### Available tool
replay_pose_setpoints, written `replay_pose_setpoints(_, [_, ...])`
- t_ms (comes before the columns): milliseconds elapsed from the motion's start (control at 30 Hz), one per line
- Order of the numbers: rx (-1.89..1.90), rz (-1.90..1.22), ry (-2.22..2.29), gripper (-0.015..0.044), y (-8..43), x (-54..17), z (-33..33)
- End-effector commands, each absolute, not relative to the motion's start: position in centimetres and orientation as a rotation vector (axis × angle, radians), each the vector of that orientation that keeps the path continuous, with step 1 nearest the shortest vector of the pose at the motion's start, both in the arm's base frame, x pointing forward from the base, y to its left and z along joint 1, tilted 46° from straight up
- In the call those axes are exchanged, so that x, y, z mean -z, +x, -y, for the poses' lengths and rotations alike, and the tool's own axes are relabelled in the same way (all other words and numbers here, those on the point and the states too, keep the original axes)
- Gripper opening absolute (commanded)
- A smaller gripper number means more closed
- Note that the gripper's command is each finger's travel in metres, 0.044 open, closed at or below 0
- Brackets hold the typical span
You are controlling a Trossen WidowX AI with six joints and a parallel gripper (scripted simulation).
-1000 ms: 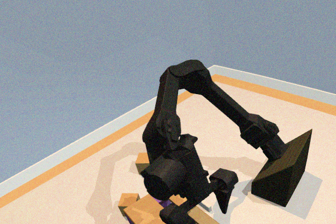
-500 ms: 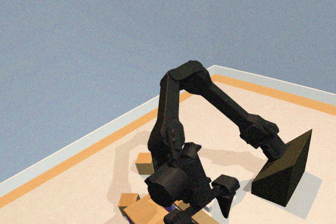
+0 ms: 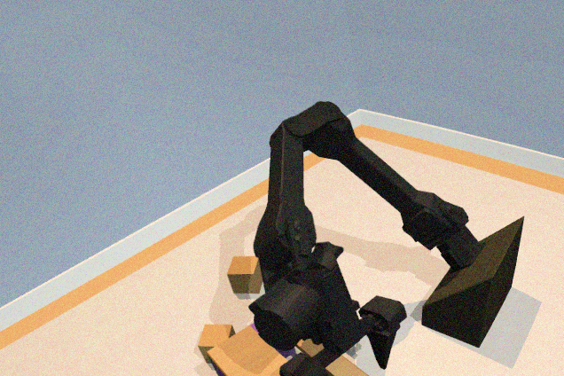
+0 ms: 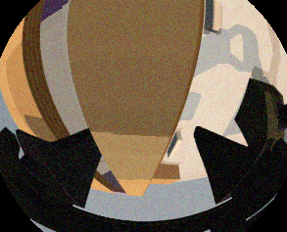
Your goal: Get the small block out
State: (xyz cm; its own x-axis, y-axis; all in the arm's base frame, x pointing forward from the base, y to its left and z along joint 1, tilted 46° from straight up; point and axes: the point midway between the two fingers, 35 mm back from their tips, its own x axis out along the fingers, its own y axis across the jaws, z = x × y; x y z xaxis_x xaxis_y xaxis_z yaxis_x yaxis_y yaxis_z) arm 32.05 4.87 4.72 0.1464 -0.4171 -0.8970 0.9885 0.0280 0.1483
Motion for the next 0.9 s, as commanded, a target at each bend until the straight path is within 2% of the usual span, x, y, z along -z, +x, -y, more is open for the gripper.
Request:
replay_pose_setpoints(0, [1.281, -0.782, 0.958, 0.0400, 32.2, -3.7, -5.7])
replay_pose_setpoints(867, [1.280, -0.783, 0.961, 0.0400, 32.7, 0.4, -9.8])
